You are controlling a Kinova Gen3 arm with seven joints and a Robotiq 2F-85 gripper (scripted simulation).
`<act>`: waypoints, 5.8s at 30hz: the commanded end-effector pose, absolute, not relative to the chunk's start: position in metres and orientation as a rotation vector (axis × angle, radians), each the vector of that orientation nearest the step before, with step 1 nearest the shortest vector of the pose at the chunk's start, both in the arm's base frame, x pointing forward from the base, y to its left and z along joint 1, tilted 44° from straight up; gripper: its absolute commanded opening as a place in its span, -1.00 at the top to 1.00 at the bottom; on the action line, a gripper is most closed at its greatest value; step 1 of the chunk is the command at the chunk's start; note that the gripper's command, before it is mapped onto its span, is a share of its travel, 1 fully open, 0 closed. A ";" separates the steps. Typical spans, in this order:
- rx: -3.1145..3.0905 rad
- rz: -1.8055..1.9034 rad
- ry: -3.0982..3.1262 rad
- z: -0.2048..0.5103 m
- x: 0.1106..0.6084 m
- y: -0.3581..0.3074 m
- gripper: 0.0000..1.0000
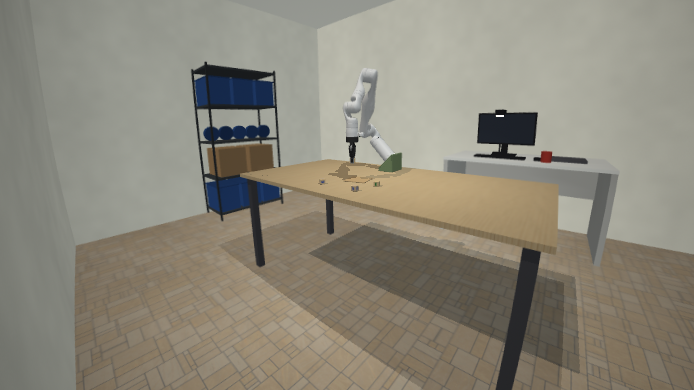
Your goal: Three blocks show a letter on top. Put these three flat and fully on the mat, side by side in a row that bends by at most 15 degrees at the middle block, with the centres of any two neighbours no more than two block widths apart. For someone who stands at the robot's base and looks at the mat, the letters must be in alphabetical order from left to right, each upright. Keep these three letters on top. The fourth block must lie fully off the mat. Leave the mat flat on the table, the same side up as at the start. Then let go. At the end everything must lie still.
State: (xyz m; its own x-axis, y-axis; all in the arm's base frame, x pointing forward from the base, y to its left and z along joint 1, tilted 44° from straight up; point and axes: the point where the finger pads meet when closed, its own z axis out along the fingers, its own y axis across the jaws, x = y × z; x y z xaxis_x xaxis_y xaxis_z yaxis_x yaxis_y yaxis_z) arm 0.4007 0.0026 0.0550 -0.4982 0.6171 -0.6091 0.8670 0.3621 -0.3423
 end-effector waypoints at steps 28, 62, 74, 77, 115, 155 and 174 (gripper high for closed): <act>1.790 -0.697 1.731 0.120 0.384 -0.071 0.47; 1.790 -0.697 1.731 0.053 0.385 -0.137 0.47; 1.790 -0.697 1.731 0.053 0.385 -0.137 0.47; 1.790 -0.697 1.731 0.053 0.385 -0.137 0.47; 1.790 -0.697 1.731 0.051 0.385 -0.139 0.47; 1.790 -0.697 1.731 0.050 0.385 -0.140 0.47; 1.790 -0.697 1.731 0.050 0.385 -0.140 0.07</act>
